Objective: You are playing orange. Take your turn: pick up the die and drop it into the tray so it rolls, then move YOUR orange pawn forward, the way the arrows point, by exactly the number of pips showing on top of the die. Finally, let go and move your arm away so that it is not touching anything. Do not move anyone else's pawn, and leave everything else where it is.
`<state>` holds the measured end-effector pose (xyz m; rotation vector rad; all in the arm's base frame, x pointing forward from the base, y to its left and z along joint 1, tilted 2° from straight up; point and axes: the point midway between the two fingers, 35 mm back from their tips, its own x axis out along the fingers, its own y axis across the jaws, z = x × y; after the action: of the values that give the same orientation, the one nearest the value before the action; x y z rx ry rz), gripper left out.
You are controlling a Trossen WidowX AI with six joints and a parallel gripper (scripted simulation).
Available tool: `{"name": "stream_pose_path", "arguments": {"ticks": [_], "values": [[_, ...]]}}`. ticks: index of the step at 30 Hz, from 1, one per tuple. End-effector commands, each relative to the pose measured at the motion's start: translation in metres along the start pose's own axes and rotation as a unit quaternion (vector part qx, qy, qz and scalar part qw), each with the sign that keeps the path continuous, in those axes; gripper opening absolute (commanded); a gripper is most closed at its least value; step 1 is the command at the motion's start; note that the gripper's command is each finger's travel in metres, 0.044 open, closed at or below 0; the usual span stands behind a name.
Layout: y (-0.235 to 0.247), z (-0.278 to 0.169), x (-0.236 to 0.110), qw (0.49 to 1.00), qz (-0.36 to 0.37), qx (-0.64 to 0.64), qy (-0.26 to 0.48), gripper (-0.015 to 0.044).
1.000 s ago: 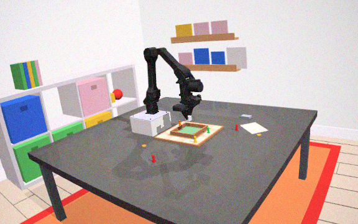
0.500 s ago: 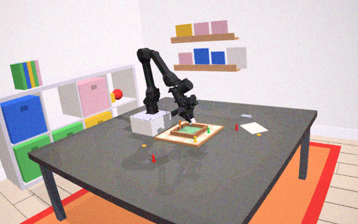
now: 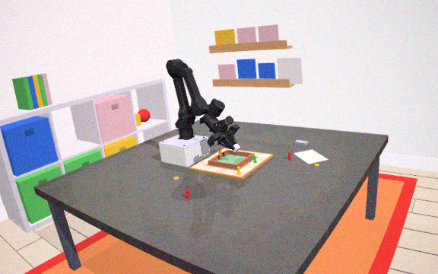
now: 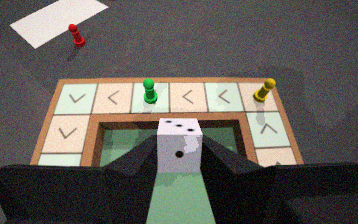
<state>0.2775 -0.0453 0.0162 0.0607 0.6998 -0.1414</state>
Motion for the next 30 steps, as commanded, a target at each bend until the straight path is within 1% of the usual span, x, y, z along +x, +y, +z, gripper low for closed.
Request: {"name": "stream_pose_path", "arguments": {"ticks": [1, 10, 24, 30], "values": [[0.001, 0.006, -0.009, 1.000, 0.002, 0.001, -0.013, 0.0000], [0.003, 0.010, -0.051, 1.000, 0.002, 0.002, -0.012, 0.0000], [0.003, 0.010, -0.050, 1.000, 0.004, 0.000, -0.013, 0.0000], [0.003, 0.010, -0.050, 1.000, 0.004, 0.000, -0.013, 0.0157]]}}
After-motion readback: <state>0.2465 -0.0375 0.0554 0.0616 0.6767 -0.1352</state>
